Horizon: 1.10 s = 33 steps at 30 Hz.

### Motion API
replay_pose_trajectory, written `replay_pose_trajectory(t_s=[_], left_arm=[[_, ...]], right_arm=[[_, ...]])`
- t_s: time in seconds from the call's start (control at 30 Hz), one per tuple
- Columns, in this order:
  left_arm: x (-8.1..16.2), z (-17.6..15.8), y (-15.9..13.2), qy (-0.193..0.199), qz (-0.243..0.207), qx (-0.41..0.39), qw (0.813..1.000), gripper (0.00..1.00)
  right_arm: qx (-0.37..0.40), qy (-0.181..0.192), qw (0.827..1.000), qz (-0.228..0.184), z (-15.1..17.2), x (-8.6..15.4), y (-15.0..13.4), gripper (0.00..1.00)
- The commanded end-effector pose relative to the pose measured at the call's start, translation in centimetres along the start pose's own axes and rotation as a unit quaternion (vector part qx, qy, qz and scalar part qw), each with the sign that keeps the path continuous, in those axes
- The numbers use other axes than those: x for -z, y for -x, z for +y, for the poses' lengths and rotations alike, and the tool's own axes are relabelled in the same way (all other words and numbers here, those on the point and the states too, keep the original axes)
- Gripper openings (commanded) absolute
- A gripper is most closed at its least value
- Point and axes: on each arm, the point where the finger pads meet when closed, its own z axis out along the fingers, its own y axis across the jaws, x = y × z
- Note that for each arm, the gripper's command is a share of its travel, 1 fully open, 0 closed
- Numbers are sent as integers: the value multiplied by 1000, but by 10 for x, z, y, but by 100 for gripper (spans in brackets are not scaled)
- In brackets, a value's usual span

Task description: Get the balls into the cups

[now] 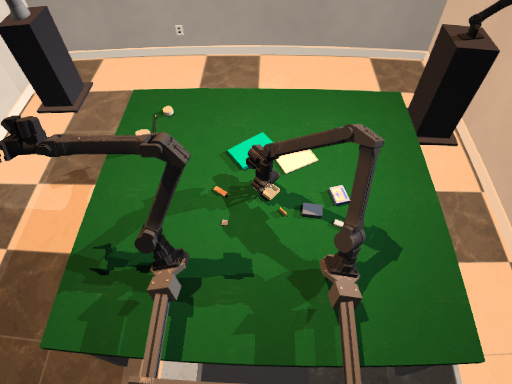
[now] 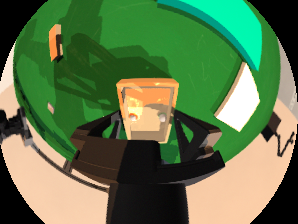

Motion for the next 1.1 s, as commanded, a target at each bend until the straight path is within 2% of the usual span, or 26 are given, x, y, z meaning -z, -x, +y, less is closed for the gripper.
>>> replay_pose_trajectory(t_s=[0.0,0.9,1.07], left_arm=[[5,6,10,6,-17,2,1000,100],[5,6,10,6,-17,2,1000,100],[5,6,10,6,-17,2,1000,100]], right_arm=[[-4,1,1000,5,-4,-11,-5,87],[-6,1,1000,3,-5,-8,-4,87],[-9,1,1000,-2,-6,11,-4,87]])
